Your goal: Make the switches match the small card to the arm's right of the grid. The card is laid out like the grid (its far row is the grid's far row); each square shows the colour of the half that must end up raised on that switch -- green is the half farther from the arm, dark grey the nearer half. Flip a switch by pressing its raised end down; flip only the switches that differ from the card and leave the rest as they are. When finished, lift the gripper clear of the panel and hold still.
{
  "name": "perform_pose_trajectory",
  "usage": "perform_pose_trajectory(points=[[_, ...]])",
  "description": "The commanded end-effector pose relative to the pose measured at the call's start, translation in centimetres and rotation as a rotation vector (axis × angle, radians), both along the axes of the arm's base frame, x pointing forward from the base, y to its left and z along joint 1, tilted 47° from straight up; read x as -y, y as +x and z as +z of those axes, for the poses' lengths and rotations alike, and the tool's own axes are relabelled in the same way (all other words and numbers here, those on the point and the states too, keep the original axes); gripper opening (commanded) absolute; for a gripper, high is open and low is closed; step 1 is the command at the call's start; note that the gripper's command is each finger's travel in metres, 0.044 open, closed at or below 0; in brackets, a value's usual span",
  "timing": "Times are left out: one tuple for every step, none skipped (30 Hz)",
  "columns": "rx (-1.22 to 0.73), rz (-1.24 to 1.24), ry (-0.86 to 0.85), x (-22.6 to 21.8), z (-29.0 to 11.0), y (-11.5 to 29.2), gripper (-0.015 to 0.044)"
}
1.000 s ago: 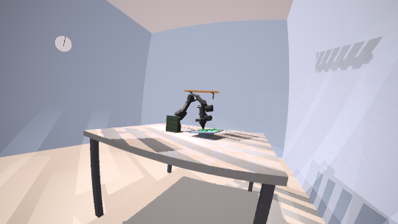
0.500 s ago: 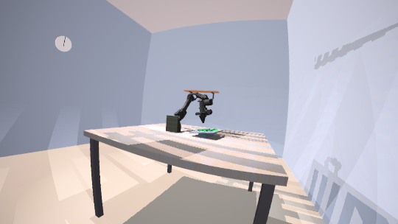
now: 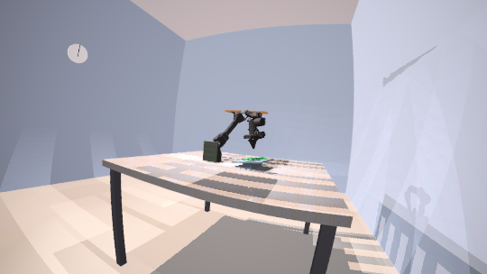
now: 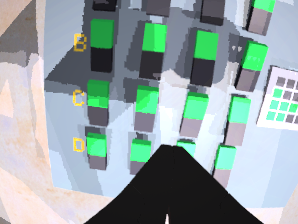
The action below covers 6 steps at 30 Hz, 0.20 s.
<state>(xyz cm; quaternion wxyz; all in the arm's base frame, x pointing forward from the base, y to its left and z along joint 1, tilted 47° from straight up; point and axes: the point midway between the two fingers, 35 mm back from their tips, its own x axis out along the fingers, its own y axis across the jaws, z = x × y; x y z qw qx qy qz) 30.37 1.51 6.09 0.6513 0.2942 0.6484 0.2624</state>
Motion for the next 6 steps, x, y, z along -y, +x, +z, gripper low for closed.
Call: perform_pose_trajectory(points=[[0.005,0.007,-0.004,0.40,-0.27,0.60,0.0000],[0.005,0.007,-0.004,0.40,-0.27,0.60,0.0000],[0.005,0.007,-0.004,0.40,-0.27,0.60,0.0000],[0.005,0.007,-0.004,0.40,-0.27,0.60,0.0000],[0.005,0.007,-0.004,0.40,-0.27,0.60,0.0000],[0.005,0.007,-0.004,0.40,-0.27,0.60,0.0000]])
